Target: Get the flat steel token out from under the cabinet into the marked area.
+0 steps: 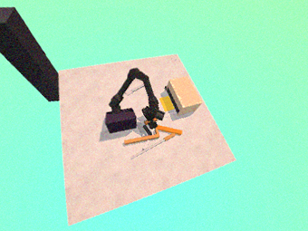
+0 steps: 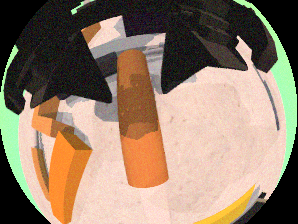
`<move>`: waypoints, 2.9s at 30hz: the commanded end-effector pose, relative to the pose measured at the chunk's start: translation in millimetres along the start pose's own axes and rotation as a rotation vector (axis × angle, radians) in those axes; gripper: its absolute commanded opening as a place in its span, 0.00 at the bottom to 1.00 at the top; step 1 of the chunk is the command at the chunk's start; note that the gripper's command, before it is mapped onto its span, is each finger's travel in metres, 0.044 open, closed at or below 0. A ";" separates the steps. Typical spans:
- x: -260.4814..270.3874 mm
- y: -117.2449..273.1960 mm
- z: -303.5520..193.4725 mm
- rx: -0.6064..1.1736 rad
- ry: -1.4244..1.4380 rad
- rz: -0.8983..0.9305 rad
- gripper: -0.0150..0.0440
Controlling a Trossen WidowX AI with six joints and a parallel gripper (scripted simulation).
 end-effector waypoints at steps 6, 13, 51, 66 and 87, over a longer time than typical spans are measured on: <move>0.1 -1.0 -0.4 -0.002 0.001 -0.001 0.71; -0.4 -5.0 -1.9 -0.002 -0.001 -0.001 0.71; -1.4 -0.5 -3.4 -0.002 0.021 -0.002 0.25; 6.1 -0.9 18.7 -0.003 0.041 -0.001 0.25; 15.6 -1.0 47.0 -0.004 0.047 0.000 0.25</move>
Point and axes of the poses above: the point midway between the two fingers, 35 mm back from their tips, its own y axis back along the fingers, its own x axis across the jaws, z = x × y, the point moved 6 cm from there along y, back along the fingers, and after that the axes turned 15 degrees about -y, right-handed, at the moved point
